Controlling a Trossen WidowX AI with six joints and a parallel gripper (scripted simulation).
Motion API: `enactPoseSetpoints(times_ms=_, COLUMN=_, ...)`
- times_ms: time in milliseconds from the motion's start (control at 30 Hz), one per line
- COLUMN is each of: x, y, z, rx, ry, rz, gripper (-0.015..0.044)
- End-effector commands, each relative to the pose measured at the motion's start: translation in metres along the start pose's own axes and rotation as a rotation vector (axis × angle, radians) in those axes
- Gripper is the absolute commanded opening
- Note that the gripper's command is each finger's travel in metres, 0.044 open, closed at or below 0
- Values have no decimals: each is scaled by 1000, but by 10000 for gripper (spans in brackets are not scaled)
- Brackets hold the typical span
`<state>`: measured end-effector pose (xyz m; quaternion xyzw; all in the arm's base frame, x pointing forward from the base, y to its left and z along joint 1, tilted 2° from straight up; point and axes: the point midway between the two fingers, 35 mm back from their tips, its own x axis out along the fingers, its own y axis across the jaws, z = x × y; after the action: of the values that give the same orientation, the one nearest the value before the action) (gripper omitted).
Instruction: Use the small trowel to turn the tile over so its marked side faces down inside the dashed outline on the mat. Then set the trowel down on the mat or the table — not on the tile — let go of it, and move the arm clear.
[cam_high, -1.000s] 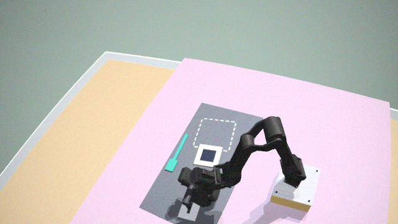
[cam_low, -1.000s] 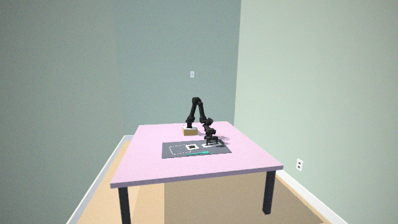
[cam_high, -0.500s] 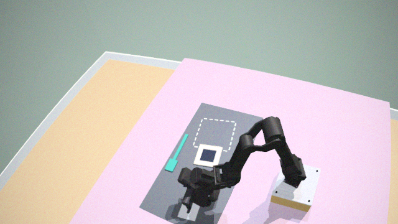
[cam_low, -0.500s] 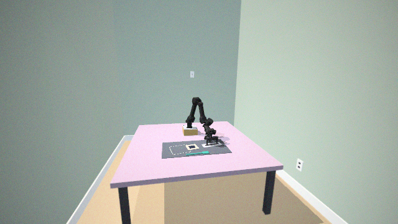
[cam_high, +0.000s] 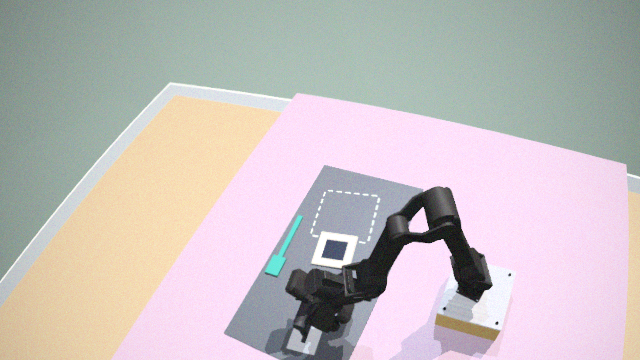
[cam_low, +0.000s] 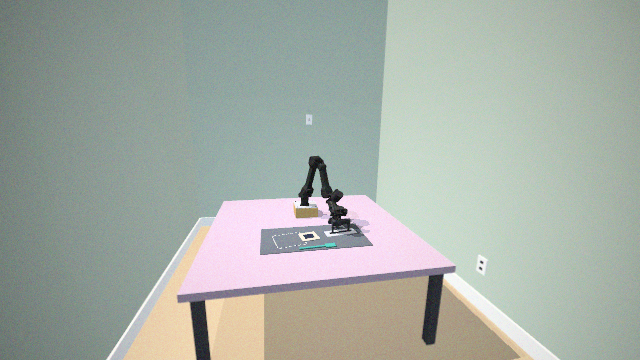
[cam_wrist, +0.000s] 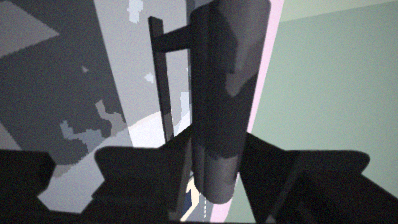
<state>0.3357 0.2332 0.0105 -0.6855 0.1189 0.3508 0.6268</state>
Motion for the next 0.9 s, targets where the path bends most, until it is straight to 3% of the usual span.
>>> enactPoseSetpoints(times_ms=0, x=-10, y=-17, z=2, rx=2, ry=-6, rz=-14, gripper=0)
enactPoseSetpoints(times_ms=267, x=-36, y=-45, z=1, rx=4, ry=-4, rz=-15, gripper=0)
enactPoseSetpoints(times_ms=867, x=-32, y=-33, z=-47, rx=62, ry=-89, rz=-12, gripper=0)
